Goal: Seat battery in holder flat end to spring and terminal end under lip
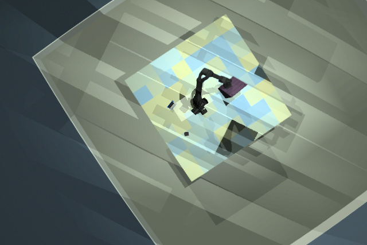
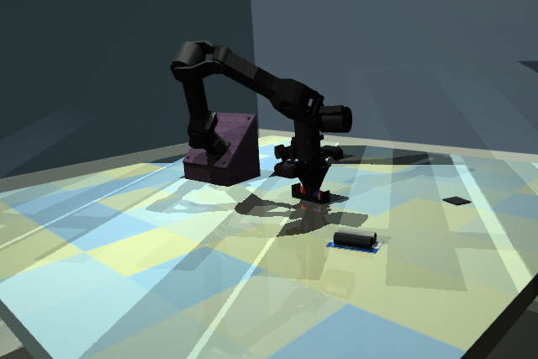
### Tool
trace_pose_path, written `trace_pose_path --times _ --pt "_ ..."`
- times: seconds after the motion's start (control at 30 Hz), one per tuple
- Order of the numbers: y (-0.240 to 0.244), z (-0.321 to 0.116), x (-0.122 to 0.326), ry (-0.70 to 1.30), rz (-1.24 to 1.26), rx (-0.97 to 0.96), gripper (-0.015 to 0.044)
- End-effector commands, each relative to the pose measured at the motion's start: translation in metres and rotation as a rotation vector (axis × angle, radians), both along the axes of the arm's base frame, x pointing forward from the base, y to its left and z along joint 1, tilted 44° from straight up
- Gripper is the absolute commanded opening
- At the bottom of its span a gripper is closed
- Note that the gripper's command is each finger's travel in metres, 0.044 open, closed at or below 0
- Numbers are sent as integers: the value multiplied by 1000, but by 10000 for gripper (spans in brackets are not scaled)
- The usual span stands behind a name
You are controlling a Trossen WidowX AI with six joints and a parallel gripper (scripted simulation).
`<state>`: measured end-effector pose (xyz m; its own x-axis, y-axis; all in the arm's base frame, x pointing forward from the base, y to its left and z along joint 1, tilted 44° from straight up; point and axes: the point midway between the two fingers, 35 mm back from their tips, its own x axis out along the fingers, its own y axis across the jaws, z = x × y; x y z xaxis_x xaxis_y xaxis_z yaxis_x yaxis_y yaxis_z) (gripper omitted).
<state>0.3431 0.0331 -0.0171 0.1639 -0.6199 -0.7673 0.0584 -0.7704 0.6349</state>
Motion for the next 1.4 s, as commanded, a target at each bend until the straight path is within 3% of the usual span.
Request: trace_pose_path --times 0.0,1.37 --pt "-3 0 -1 -13 7 -6 60" --pt "-7 -1 -16 -74 60 15 60"
